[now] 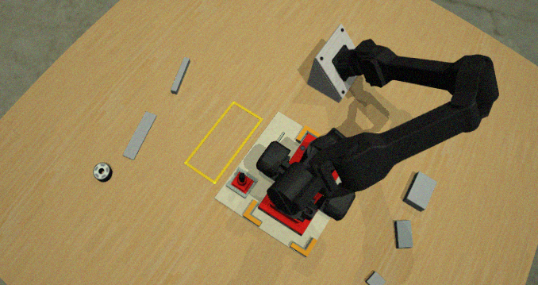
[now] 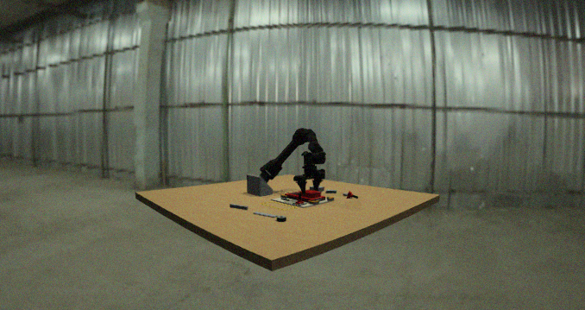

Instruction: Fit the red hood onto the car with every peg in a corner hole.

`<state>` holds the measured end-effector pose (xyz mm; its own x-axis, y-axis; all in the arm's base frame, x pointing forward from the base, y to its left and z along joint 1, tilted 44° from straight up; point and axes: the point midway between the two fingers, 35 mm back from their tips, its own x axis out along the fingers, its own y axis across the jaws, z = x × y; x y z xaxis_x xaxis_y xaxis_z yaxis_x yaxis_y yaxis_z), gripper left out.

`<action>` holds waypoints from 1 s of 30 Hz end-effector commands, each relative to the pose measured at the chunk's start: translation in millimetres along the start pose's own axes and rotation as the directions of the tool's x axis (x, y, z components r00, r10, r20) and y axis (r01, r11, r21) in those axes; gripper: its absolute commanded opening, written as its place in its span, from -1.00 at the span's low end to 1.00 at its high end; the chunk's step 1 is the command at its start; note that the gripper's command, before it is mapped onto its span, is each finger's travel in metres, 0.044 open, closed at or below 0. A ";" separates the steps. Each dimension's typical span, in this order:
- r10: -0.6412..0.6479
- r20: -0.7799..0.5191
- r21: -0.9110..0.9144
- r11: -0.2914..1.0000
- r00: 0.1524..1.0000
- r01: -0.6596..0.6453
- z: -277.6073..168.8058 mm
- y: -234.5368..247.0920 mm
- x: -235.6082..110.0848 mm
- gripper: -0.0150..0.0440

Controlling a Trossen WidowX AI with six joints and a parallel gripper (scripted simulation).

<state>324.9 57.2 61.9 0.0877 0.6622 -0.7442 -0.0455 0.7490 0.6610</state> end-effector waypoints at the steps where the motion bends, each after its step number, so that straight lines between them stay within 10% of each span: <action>1: 0.001 -0.008 -0.001 1.000 1.000 -0.001 1.5 -0.9 -4.9 1.00; 13: 0.043 -0.095 0.003 0.999 0.995 -0.043 10.1 -5.5 -69.7 1.00; 30: 0.044 -0.096 0.003 0.999 0.994 -0.044 10.1 -5.5 -70.8 1.00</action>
<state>329.4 6.7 112.3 -0.0065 0.6969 -0.7172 -0.0442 0.7163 0.6964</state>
